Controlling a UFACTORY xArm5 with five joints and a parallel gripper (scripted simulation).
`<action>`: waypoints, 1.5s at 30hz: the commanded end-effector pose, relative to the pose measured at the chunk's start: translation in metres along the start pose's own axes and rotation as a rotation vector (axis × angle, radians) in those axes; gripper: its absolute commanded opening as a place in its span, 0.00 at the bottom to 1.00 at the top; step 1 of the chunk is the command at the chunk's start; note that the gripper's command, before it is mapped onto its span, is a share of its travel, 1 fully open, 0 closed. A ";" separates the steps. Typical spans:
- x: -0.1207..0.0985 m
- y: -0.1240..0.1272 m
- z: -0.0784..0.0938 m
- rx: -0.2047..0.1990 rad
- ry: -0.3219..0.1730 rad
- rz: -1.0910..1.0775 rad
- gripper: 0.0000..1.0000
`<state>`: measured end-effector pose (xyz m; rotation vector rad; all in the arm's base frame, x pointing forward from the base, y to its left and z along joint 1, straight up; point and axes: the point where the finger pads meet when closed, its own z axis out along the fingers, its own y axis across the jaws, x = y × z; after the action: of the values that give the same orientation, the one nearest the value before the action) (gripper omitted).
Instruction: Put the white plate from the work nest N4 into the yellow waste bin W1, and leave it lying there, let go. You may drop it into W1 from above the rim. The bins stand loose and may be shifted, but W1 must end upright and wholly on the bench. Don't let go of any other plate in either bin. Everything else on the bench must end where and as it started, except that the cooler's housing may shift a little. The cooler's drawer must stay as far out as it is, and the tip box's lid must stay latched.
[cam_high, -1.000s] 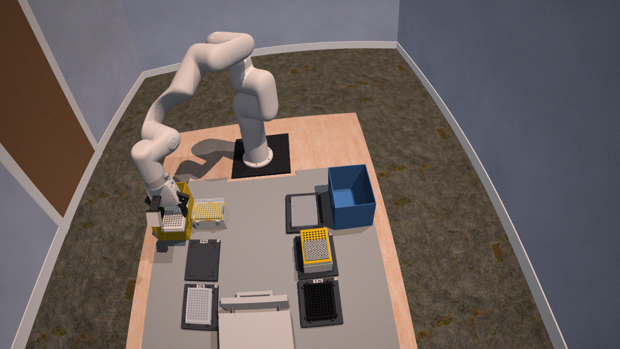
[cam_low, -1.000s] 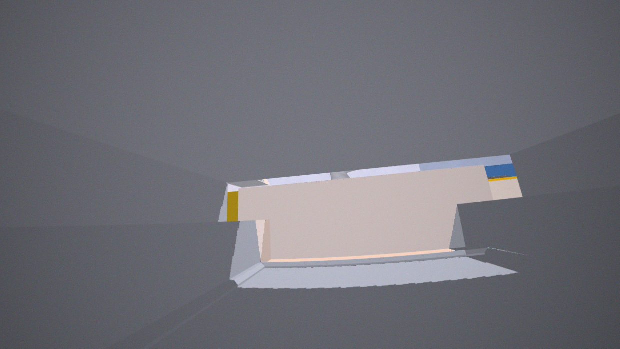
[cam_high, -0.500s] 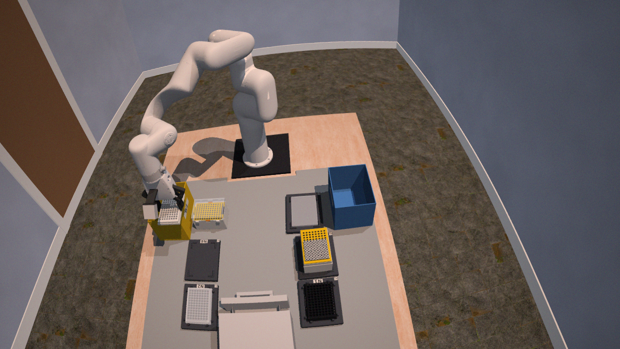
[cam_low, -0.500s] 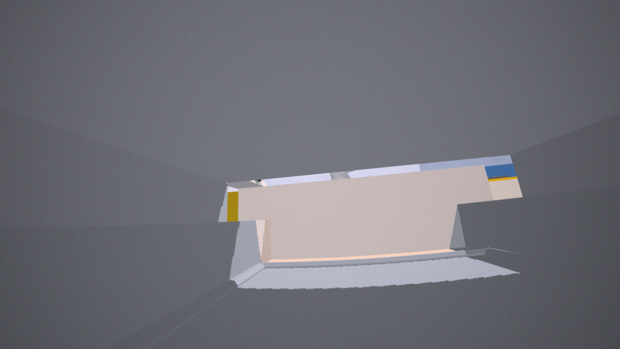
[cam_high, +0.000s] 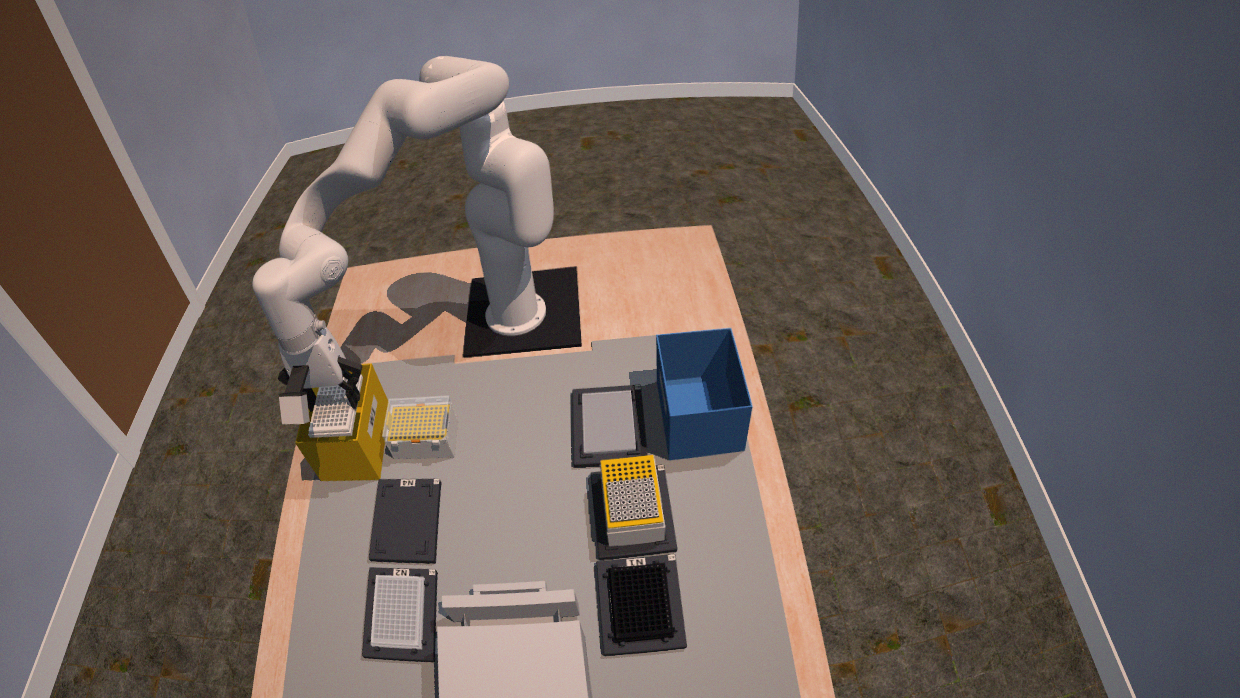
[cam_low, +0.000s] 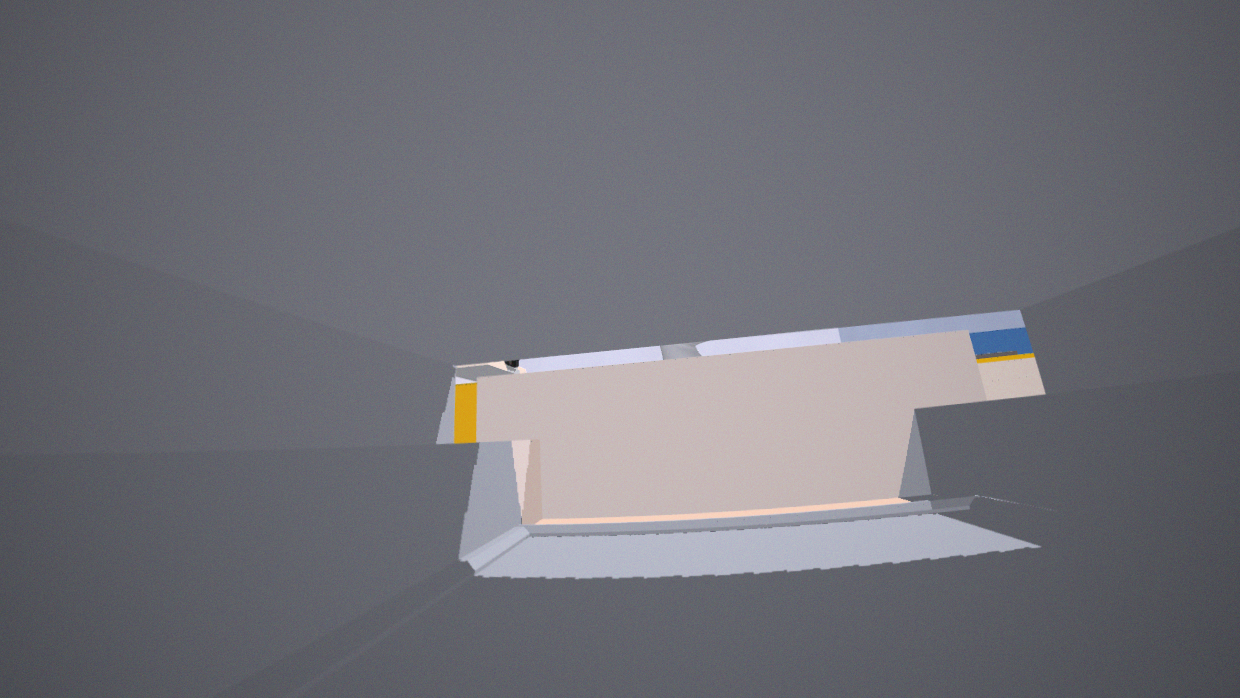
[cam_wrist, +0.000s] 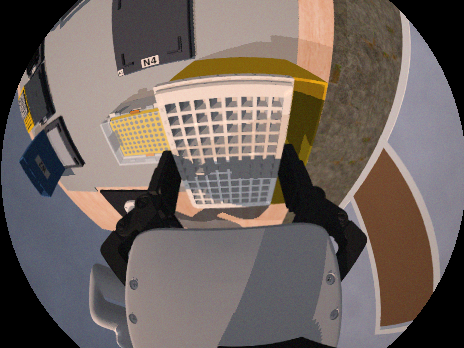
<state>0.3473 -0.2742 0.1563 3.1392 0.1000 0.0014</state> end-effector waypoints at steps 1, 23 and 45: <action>-0.007 0.006 -0.002 -0.003 0.003 0.000 0.00; -0.029 0.022 -0.002 -0.003 0.003 0.000 0.00; -0.029 0.022 -0.002 -0.003 0.003 0.000 1.00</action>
<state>0.3193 -0.2969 0.1565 3.1388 0.0996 0.0018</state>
